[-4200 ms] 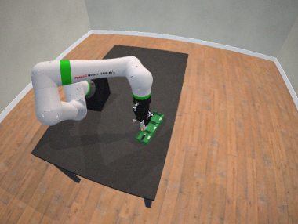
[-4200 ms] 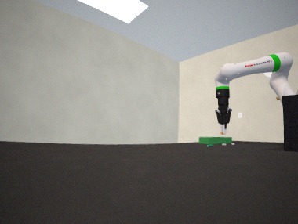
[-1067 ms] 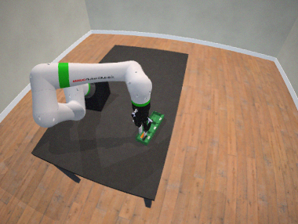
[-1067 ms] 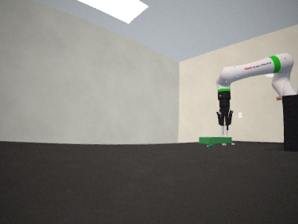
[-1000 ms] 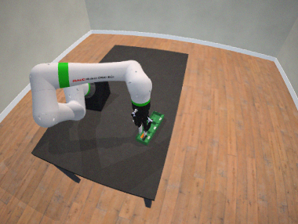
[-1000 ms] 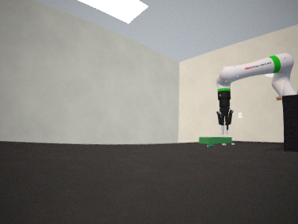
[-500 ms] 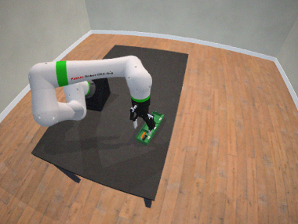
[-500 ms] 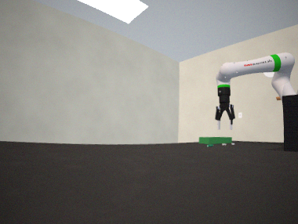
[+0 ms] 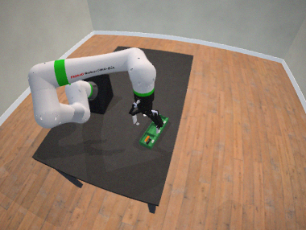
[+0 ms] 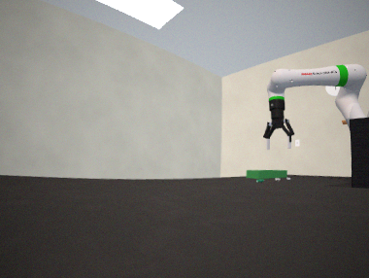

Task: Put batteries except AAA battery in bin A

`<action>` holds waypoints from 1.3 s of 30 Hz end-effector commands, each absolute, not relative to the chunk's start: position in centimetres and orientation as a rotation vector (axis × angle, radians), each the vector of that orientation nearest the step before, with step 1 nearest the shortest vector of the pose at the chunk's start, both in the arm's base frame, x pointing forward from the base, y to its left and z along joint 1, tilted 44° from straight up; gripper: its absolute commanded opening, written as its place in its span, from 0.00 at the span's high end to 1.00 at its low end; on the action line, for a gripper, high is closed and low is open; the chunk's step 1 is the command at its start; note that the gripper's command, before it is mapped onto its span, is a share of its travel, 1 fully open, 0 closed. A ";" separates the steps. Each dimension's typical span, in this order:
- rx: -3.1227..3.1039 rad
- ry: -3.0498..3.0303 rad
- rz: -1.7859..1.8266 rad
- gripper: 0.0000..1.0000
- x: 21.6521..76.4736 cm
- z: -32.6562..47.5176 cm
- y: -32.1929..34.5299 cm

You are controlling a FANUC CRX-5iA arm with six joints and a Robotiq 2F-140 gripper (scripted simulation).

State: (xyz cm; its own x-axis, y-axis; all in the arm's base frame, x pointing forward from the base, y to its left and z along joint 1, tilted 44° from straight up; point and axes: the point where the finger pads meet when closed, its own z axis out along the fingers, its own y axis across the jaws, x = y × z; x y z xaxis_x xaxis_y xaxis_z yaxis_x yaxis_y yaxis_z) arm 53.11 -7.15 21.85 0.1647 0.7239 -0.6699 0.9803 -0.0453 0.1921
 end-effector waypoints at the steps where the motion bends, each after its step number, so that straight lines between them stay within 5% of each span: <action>1: 1.827 1.615 -0.532 0.00 52.9 23.2 -5.9; 39: 1.827 1.615 -0.532 0.00 52.6 25.6 -3.6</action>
